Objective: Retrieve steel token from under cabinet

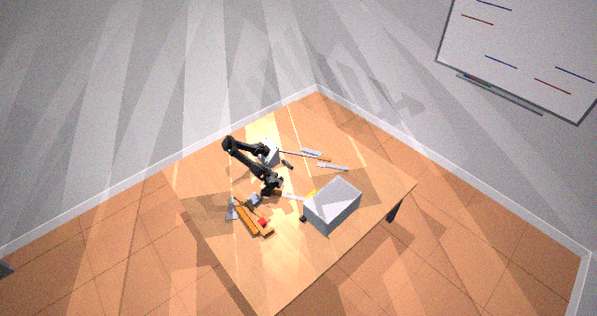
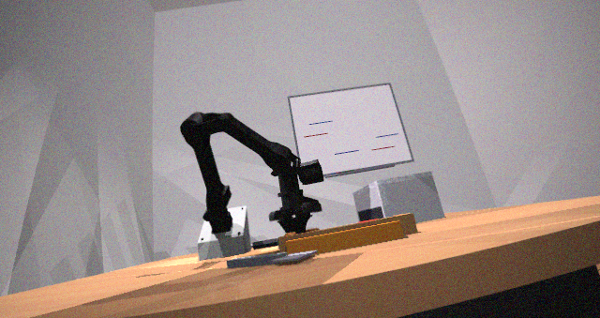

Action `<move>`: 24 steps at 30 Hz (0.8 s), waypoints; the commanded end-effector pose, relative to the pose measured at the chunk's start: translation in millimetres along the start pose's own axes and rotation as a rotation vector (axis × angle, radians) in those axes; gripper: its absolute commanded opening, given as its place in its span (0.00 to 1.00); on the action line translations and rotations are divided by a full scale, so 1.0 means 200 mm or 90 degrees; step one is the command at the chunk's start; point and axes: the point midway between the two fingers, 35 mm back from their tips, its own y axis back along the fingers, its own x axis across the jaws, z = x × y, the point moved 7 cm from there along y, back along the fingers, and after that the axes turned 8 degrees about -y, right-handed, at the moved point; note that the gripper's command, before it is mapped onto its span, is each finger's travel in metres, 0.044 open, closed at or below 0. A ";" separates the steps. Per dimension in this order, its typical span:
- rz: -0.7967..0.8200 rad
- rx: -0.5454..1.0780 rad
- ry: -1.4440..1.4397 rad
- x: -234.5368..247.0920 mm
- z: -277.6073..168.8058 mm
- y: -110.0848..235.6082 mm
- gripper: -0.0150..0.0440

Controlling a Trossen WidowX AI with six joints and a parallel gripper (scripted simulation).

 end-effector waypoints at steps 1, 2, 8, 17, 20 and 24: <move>-0.002 -0.002 0.013 -0.02 -0.01 0.01 0.25; -0.002 -0.002 0.016 -0.02 -0.01 0.01 0.25; -0.002 -0.002 0.034 -0.05 -0.02 0.01 0.25; -0.002 -0.001 0.053 -0.09 -0.05 0.01 0.25; -0.002 -0.001 0.058 -0.11 -0.06 0.01 0.25; -0.002 -0.001 0.063 -0.14 -0.07 0.01 0.25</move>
